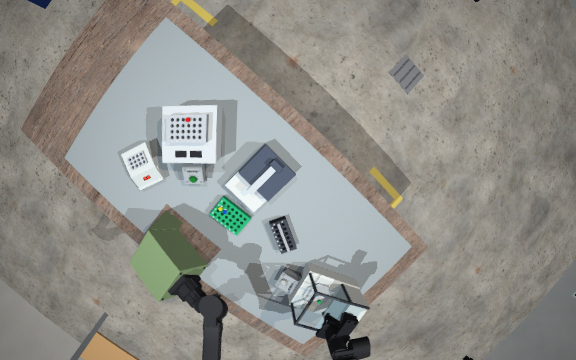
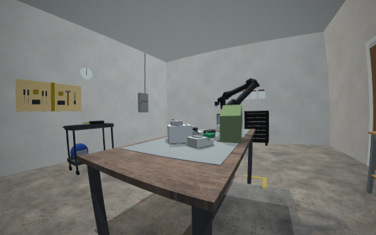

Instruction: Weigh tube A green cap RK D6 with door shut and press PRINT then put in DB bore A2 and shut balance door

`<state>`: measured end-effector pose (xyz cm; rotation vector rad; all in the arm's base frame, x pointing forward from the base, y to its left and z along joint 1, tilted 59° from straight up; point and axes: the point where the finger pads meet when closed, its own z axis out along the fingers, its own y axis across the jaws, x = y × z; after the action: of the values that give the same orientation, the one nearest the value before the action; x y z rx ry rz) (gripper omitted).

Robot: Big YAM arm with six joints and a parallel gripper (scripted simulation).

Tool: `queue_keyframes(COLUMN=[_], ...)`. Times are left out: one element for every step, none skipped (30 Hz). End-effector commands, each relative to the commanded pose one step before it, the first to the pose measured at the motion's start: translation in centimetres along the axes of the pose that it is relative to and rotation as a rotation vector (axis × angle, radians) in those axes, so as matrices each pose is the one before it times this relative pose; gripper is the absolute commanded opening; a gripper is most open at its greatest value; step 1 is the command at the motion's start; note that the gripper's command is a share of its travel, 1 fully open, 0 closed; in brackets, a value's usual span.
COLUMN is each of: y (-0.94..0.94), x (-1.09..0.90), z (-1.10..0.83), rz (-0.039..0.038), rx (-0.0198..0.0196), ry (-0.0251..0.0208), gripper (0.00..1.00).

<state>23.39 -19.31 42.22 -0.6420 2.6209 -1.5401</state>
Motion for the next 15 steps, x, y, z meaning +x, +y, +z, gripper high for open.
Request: queue_keyframes(y=[0.737,0.1,0.1,0.1,0.1,0.1,0.1,0.1,0.1,0.1,0.0,0.0,0.183,0.051,0.07], x=[0.371,0.0,0.0,0.0,0.0,0.0,0.0,0.0,0.0,0.0,0.0,0.0,-0.232,0.137,0.095], z=[-0.441,0.003,0.003,0.003,0.003,0.003,0.003,0.003,0.003,0.003,0.0,0.0,0.251,-0.162,-0.08], rz=[0.00724,-0.00003,-0.00003,-0.00003,-0.00003,-0.00003,-0.00003,-0.00003,-0.00003,-0.00003,0.0,0.0,-0.00687,0.00411,0.00268], rx=[0.00316,-0.00003,-0.00003,-0.00003,-0.00003,-0.00003,-0.00003,-0.00003,-0.00003,-0.00003,0.0,0.0,-0.00569,0.00368,0.00192], ry=[-0.00081,0.00002,0.00002,0.00002,0.00002,0.00002,0.00002,0.00002,0.00002,0.00002,0.0,0.0,0.00447,-0.00322,-0.00119], gripper=[0.06,0.06,0.06,0.06,0.06,0.06,0.06,0.06,0.06,0.06,0.06,0.06,0.06,0.06,0.06])
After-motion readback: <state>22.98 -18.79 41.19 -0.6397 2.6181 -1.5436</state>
